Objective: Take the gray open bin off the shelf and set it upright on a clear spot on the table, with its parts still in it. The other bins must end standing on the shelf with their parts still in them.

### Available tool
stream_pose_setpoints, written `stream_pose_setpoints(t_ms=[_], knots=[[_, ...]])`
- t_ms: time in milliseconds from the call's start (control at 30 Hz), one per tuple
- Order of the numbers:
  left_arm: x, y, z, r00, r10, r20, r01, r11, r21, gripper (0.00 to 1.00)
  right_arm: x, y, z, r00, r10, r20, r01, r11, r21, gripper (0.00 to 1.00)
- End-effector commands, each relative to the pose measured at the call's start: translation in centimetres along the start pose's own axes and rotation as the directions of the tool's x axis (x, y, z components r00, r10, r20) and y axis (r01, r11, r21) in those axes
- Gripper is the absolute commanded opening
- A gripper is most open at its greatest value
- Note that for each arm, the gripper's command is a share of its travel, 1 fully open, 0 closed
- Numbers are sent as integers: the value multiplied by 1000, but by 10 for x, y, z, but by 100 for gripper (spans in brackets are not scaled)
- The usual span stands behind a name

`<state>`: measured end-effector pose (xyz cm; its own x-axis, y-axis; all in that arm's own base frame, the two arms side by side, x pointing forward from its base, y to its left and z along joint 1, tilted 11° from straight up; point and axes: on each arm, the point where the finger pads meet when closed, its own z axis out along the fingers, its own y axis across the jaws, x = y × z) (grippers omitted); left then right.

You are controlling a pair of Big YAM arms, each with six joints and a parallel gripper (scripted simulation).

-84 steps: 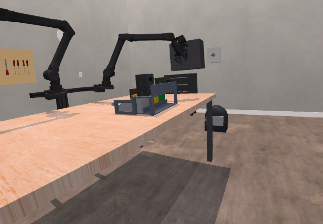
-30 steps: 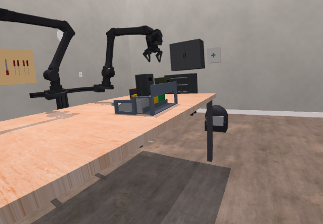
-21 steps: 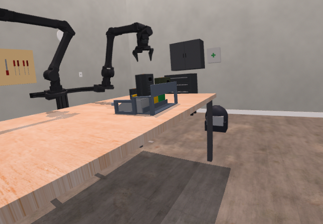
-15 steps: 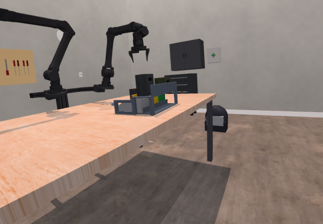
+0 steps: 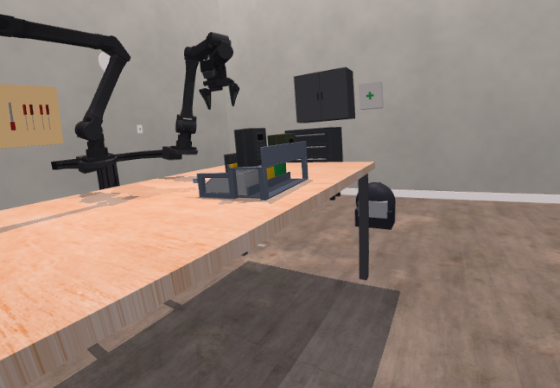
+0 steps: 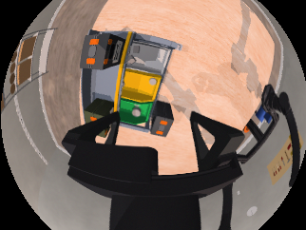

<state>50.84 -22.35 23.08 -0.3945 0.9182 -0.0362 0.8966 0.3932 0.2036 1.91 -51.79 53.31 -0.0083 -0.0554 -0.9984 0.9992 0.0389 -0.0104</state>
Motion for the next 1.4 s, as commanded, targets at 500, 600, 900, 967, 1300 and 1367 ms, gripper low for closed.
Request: stream_pose_setpoints(t_ms=[500,600,900,967,1300,1367], knots=[[-60,-25,-19,965,262,-9,-262,965,0,100,-11,-7,-6,999,9,30,-10,1000,15,100],[-62,-27,-22,962,275,-8,-275,962,-2,100,-11,-7,-6,999,9,30,-10,1000,15,100],[-59,-22,-21,963,271,-13,-271,963,-1,100,-11,-7,-6,999,9,30,-10,1000,15,100],[-59,-22,-21,963,271,-12,-271,963,0,100,-11,-7,-6,999,9,30,-10,1000,15,100],[-46,-28,29,963,267,-40,-265,964,33,100,-11,-7,-6,999,9,30,-10,1000,15,100],[-45,-28,43,963,267,-39,-265,964,34,100,-11,-7,-6,999,9,30,-10,1000,15,100]])
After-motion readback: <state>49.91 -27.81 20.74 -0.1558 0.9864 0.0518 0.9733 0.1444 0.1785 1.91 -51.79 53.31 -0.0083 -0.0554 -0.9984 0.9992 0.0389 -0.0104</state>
